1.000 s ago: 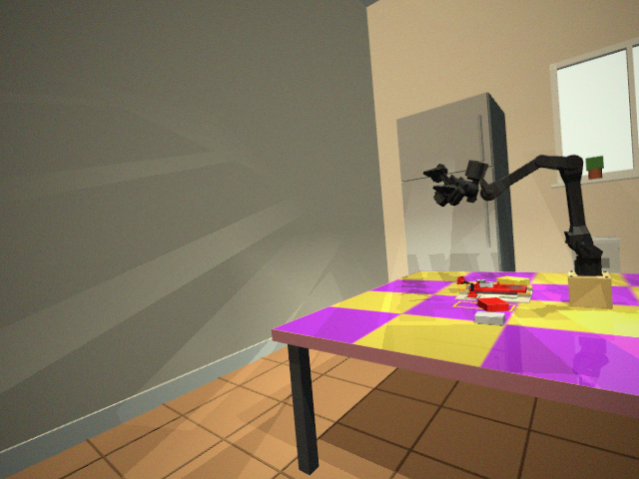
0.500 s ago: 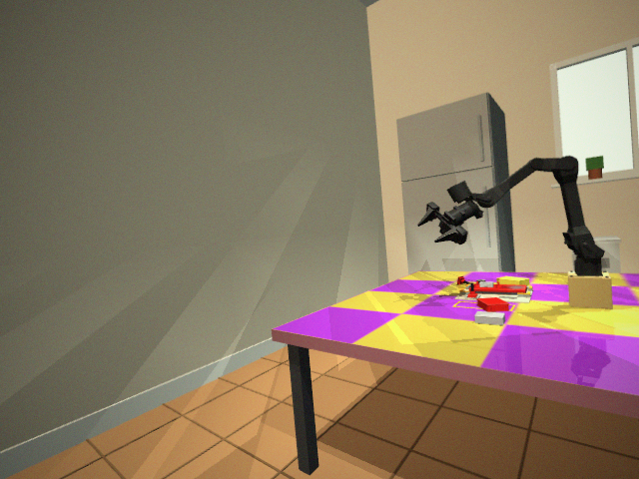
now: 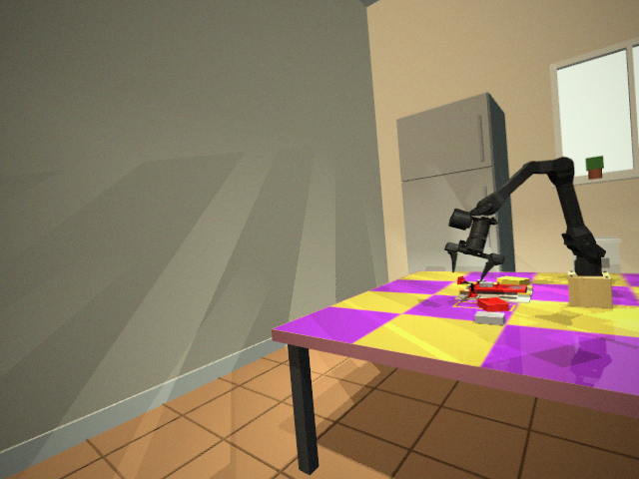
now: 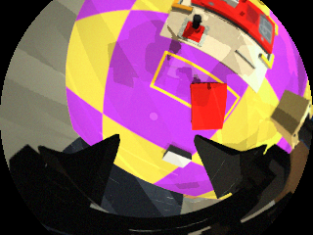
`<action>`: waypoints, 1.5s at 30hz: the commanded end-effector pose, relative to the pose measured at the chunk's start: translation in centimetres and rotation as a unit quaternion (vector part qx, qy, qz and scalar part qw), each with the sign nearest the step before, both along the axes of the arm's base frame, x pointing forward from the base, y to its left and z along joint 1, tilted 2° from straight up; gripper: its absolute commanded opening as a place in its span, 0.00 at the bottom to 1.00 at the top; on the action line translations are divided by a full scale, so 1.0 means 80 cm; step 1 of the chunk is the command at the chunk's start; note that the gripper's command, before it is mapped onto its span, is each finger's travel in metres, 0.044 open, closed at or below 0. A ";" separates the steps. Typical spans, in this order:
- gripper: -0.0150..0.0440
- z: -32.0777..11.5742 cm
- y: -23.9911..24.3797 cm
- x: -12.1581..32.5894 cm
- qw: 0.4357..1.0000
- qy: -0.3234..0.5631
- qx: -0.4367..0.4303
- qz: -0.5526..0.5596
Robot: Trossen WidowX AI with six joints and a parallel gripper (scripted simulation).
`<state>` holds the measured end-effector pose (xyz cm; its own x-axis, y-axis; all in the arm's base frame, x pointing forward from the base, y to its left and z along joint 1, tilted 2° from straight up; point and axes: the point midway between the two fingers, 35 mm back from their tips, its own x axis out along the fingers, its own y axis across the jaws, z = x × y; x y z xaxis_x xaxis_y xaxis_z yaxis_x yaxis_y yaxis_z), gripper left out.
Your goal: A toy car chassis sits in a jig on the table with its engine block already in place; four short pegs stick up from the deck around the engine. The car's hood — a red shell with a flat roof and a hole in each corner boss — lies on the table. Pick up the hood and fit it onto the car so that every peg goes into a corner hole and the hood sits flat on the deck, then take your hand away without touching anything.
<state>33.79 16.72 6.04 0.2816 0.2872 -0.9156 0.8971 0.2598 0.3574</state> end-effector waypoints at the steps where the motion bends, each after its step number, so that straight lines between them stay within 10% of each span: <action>1: 1.00 -0.043 -0.036 -0.075 0.979 0.112 -0.138 0.099; 45: 1.00 -0.075 -0.034 -0.074 0.977 0.117 -0.143 0.104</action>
<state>28.09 14.13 0.83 0.0321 0.0479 -0.9983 0.8629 0.5027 0.0518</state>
